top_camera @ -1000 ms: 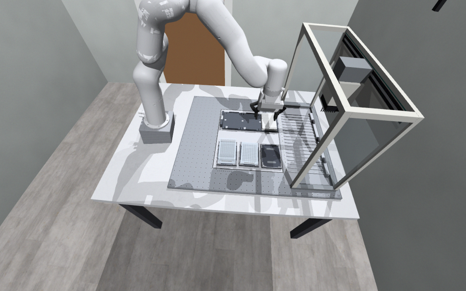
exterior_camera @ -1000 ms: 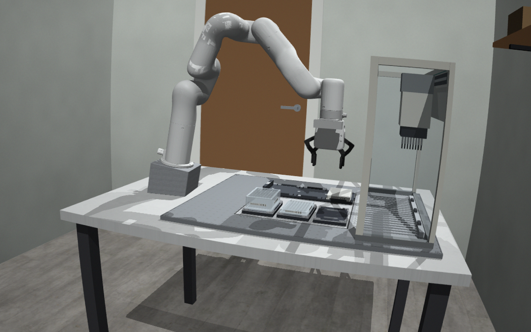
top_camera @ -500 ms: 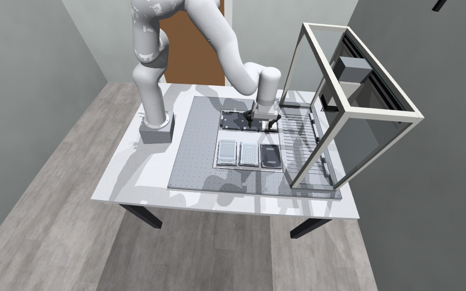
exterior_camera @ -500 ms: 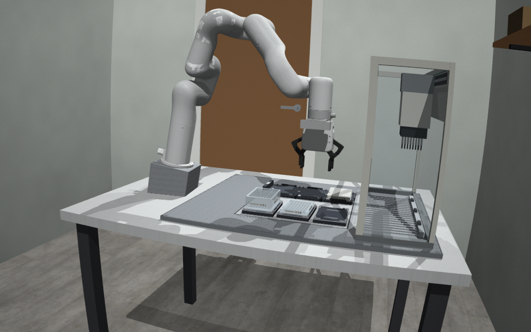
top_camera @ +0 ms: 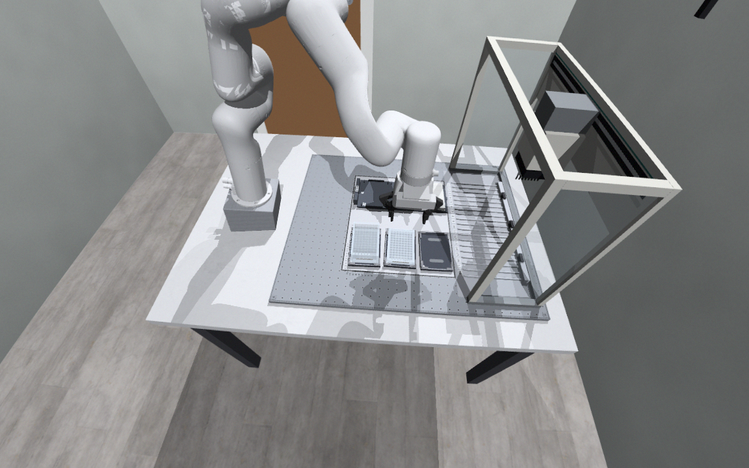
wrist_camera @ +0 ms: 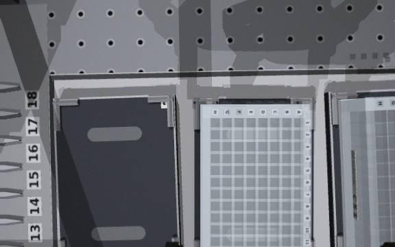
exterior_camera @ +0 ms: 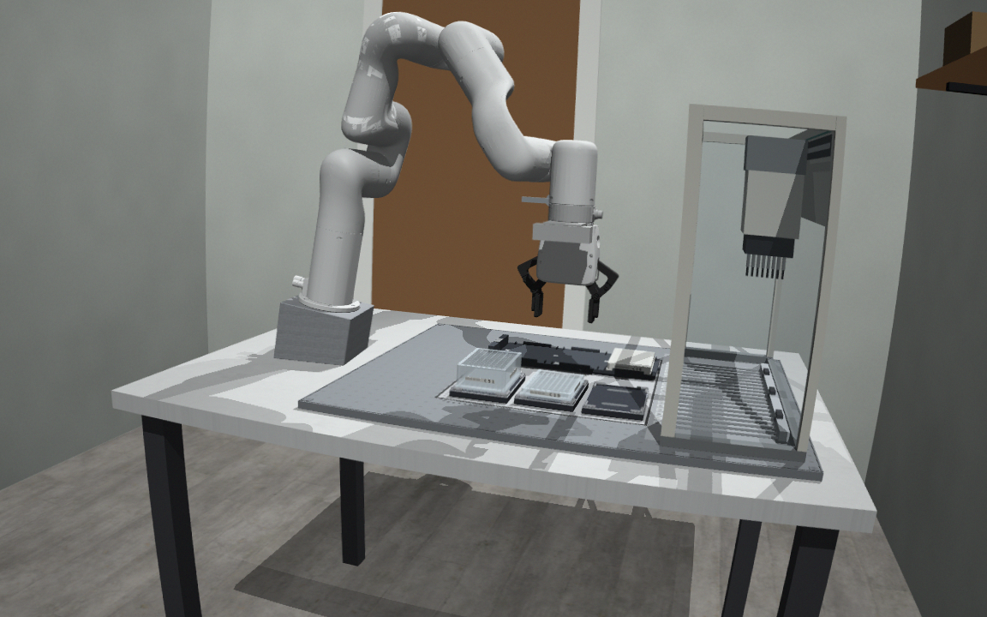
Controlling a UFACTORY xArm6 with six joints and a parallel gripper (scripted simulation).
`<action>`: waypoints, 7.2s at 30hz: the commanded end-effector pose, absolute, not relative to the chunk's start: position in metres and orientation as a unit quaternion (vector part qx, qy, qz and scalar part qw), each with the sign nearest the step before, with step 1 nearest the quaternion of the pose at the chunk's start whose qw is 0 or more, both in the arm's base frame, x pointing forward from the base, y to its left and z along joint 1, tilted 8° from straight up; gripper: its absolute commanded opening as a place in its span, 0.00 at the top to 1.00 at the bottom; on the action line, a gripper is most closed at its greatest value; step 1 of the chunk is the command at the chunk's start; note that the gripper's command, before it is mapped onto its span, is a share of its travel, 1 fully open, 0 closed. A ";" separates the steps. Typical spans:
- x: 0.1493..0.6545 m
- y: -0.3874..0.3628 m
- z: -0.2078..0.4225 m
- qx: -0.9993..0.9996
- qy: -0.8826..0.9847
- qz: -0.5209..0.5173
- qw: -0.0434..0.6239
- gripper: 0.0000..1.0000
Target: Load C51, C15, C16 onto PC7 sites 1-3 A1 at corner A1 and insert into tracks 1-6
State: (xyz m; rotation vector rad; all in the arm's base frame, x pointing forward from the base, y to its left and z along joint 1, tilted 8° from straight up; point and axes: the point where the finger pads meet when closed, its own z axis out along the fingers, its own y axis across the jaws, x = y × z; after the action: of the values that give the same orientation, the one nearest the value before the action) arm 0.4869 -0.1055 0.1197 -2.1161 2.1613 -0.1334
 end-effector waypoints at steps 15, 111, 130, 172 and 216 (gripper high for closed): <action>0.480 -0.122 0.120 -0.698 0.712 -0.046 0.059 0.00; 0.495 -0.120 0.019 -0.698 0.712 -0.046 0.059 0.00; 0.497 -0.120 0.010 -0.698 0.712 -0.046 0.059 0.00; 0.496 -0.120 0.010 -0.698 0.712 -0.046 0.059 1.00; 0.495 -0.120 0.021 -0.698 0.712 -0.046 0.059 1.00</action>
State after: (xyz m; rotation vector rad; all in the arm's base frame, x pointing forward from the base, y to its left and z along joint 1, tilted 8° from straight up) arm 0.4939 -0.1200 0.0168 -2.1159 2.1586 -0.1327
